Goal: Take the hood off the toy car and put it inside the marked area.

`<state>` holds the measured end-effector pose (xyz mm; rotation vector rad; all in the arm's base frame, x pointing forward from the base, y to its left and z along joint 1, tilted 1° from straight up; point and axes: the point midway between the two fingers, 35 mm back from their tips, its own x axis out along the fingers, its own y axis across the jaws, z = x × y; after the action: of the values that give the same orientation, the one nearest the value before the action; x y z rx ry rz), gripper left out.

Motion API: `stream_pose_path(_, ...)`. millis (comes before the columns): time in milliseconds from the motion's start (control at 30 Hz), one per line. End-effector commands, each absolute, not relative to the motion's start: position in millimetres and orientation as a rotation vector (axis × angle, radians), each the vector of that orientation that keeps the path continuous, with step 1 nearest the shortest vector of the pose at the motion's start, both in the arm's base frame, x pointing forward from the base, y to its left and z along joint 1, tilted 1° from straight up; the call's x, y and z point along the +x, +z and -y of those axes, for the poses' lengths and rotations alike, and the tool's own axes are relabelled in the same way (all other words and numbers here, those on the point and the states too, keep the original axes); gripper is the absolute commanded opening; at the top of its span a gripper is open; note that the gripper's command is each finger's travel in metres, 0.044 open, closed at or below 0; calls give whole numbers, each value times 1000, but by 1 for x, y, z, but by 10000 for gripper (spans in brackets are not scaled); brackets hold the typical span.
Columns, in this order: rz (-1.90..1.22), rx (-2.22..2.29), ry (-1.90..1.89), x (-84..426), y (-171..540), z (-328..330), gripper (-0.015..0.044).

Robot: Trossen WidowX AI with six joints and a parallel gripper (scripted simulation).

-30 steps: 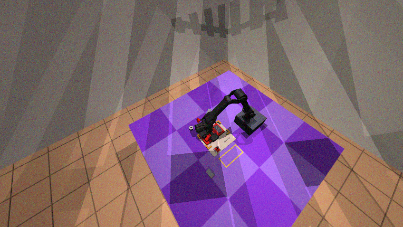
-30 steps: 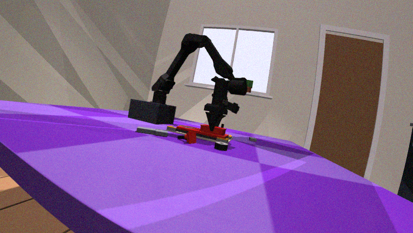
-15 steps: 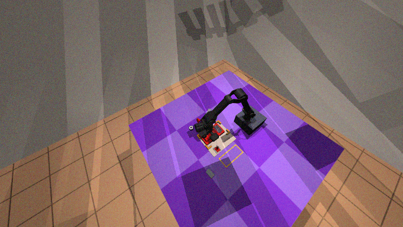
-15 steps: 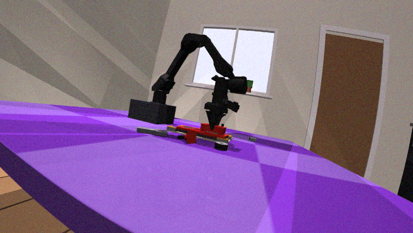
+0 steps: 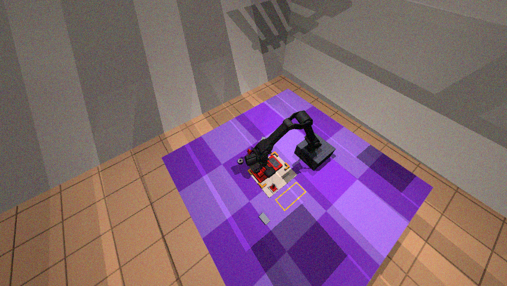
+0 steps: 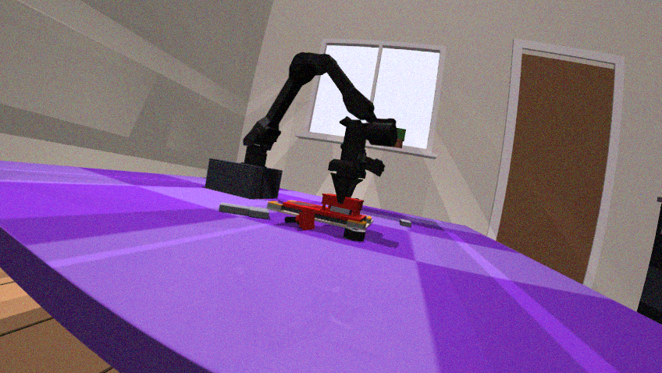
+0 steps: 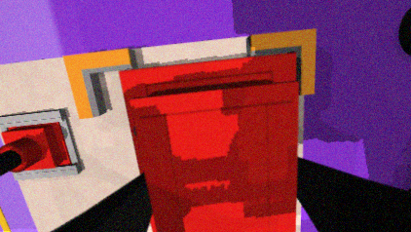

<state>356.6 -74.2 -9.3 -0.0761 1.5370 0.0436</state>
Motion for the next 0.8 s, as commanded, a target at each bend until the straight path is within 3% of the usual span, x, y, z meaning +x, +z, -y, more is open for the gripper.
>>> stream_pose_path(0, -1538, -76, 43, 357, -7, 74, 0)
stream_pose_path(433, -1537, -76, 43, 356, 3, 74, 0)
stream_pose_path(767, -1537, -75, 43, 355, 49, 73, 0)
